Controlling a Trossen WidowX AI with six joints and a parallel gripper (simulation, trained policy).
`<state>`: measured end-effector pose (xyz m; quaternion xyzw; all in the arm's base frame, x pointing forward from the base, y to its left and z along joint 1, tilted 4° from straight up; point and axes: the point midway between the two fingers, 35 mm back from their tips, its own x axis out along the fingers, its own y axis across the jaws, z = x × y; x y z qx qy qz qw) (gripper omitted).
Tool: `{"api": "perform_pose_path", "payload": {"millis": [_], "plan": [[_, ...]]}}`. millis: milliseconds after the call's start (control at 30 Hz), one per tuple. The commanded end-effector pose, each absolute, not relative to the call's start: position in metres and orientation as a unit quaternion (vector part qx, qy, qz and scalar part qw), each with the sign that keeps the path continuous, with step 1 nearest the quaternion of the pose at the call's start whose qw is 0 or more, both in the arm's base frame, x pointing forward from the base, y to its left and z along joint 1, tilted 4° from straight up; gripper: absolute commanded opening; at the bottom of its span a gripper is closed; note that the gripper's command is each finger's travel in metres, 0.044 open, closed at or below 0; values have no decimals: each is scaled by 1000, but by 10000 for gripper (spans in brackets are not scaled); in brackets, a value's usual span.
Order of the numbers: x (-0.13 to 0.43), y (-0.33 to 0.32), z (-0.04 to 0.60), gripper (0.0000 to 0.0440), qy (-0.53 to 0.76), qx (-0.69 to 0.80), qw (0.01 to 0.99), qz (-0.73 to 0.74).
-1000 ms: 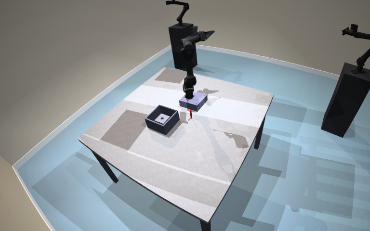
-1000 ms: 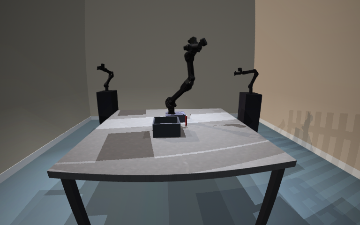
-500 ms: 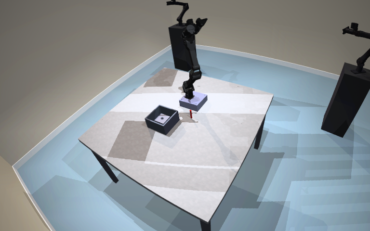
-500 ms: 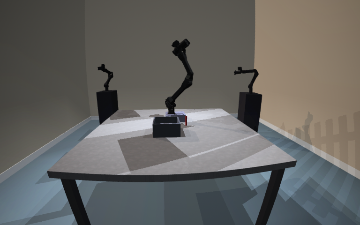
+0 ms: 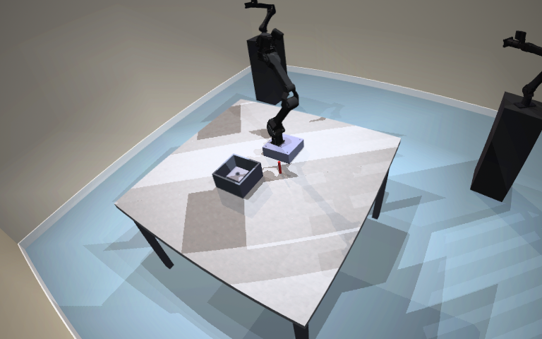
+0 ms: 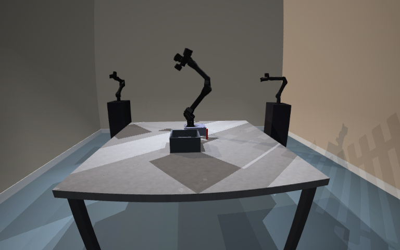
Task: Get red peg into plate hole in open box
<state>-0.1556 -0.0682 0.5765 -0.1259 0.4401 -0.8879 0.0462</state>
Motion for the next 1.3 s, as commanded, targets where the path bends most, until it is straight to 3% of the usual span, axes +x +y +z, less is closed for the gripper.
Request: {"api": "perform_pose_path", "payload": {"millis": [0, 333, 667, 967, 1267], "plan": [[-156, -103, 557, 427, 458, -126, 95, -875], [-129, -200, 483, 433, 504, -116, 251, -818], [-63, -264, 399, 440, 533, -95, 398, -740], [18, -281, 321, 440, 551, -62, 513, -655], [96, -257, 260, 440, 561, -23, 596, -574]]}}
